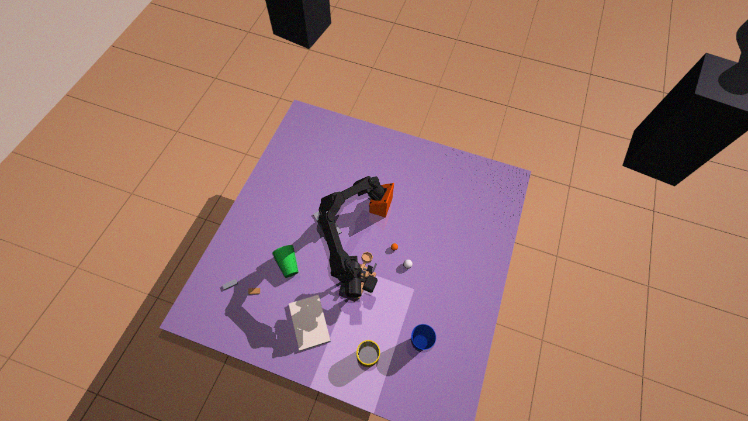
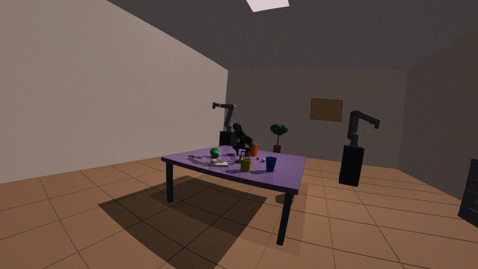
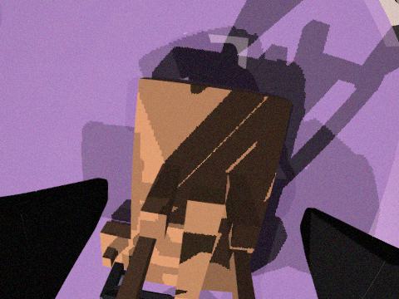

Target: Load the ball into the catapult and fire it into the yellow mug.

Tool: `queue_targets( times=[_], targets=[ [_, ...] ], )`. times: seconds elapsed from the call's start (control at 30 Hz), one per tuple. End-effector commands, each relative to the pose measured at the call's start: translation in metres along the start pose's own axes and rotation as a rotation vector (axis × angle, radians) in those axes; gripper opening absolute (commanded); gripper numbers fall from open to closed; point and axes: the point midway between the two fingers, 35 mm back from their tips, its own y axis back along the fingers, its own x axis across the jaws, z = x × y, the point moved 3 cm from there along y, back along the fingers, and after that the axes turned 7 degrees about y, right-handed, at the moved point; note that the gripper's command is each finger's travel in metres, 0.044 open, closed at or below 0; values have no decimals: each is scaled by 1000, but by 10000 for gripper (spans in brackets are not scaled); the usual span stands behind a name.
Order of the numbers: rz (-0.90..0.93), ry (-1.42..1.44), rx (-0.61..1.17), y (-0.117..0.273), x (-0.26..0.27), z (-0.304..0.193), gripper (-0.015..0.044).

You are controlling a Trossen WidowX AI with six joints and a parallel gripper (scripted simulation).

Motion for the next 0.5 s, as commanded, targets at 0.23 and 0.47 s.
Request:
queue_targets(
  times=[0.23,0.47],
  targets=[
    [8,3,-36,60,4,0,440],
    [7,3,-37,47,2,-3,440]
  ],
)
